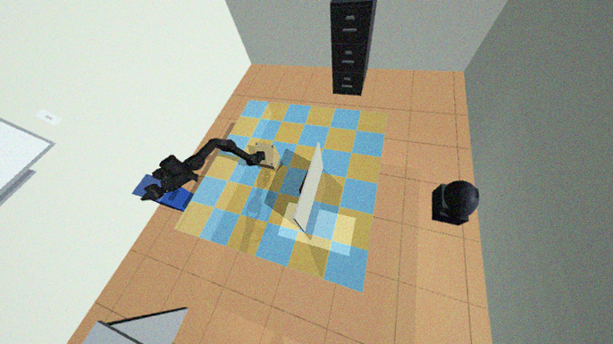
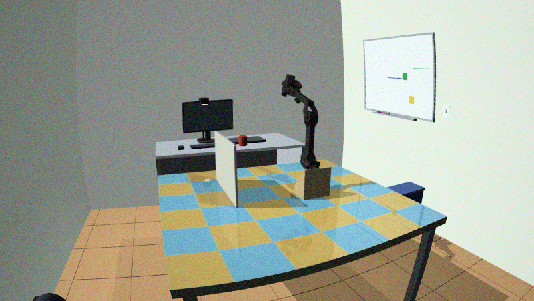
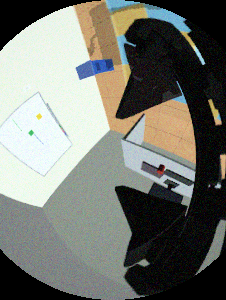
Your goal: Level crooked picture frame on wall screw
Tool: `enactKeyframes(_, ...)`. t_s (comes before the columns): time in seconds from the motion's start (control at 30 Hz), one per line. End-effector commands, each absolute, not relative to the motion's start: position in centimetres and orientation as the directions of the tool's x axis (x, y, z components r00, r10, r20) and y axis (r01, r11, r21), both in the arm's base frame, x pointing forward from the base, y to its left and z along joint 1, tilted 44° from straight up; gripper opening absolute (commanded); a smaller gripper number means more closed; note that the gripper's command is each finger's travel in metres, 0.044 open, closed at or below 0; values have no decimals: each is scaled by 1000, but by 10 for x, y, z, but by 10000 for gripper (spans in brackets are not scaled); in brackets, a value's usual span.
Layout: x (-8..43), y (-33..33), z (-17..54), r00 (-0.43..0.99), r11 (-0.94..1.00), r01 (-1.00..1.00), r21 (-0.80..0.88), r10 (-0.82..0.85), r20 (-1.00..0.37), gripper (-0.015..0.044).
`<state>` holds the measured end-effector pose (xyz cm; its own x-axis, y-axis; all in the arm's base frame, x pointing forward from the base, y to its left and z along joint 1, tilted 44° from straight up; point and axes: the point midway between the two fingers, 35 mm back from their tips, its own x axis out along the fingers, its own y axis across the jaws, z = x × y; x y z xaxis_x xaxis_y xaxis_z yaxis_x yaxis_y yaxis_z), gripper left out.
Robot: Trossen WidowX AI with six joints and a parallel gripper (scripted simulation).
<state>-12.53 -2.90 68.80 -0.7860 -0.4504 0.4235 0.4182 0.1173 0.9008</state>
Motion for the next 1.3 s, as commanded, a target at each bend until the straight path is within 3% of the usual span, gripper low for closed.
enactKeyframes(0.0,-125,-31,687,-781,117,421,899,-457,425,374)
enactKeyframes(0.17,-102,-71,669,-629,132,498,857,-626,462,260)
enactKeyframes(0.3,-73,-103,645,-453,173,560,810,-755,475,260)
enactKeyframes(0.43,-51,-129,630,-363,121,654,747,-816,450,260)
enactKeyframes(0.63,-23,-143,603,-198,199,684,702,-876,441,260)
enactKeyframes(0.77,12,-152,569,3,302,695,653,-909,418,260)
enactKeyframes(1.0,81,-150,490,388,514,645,565,-858,338,260)
enactKeyframes(1.27,151,-114,385,756,737,477,480,-622,203,260)
